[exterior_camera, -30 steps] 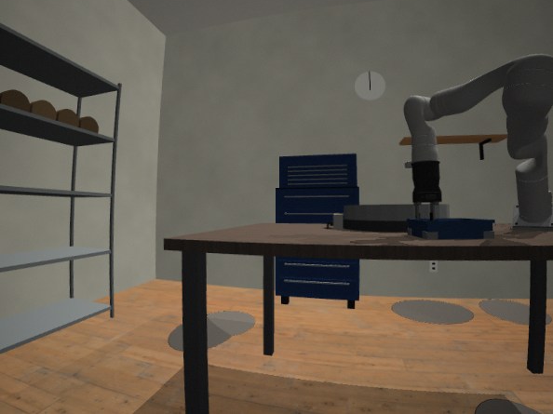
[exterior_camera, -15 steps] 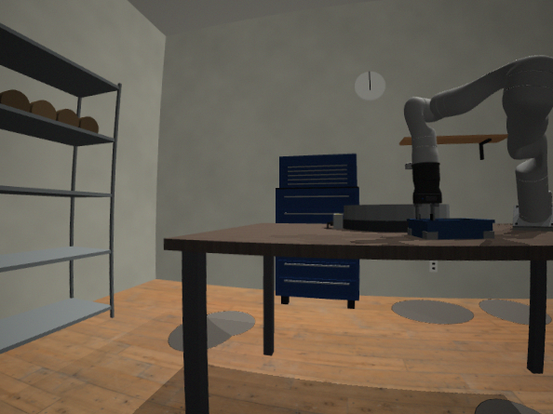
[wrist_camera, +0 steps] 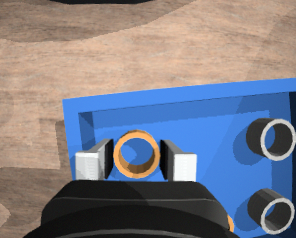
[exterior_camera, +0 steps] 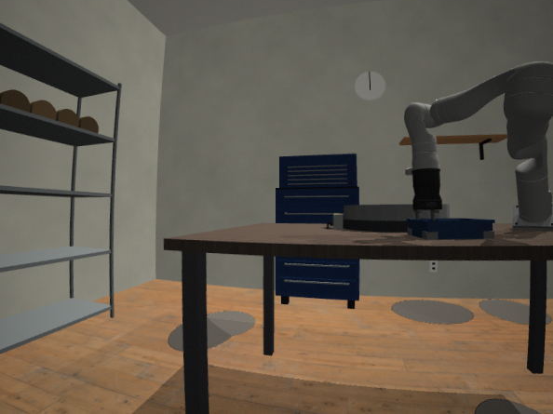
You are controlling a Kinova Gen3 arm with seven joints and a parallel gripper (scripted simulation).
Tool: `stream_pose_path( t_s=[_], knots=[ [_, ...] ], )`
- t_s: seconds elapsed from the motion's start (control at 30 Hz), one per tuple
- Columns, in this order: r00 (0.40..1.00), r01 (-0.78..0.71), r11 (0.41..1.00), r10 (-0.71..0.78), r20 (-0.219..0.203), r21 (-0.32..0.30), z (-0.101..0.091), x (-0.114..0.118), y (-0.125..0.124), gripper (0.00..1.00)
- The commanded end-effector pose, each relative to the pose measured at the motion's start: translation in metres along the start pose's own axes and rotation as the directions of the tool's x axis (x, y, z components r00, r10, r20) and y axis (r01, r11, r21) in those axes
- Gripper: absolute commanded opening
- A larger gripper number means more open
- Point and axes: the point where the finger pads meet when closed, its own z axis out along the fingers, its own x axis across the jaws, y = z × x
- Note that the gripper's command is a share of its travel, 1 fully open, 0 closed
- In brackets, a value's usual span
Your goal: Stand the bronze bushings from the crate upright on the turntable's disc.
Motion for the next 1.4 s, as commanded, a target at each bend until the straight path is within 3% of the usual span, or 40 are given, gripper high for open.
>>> stream_pose_path(
  t_s=[0.0,1.23,1.27,1.37],
  knots=[
    [1.0,0.004,1.0,-0.004,0.008,0.008,0.002,-0.0022,-0.0035,0.76],
    [1.0,0.004,1.0,-0.004,0.008,0.008,0.002,-0.0022,-0.0035,0.76],
    [1.0,0.004,1.0,-0.004,0.008,0.008,0.002,-0.0022,-0.0035,0.0],
    [1.0,0.004,1.0,-0.004,0.008,0.008,0.002,-0.0022,-0.0035,0.0]
  ],
)
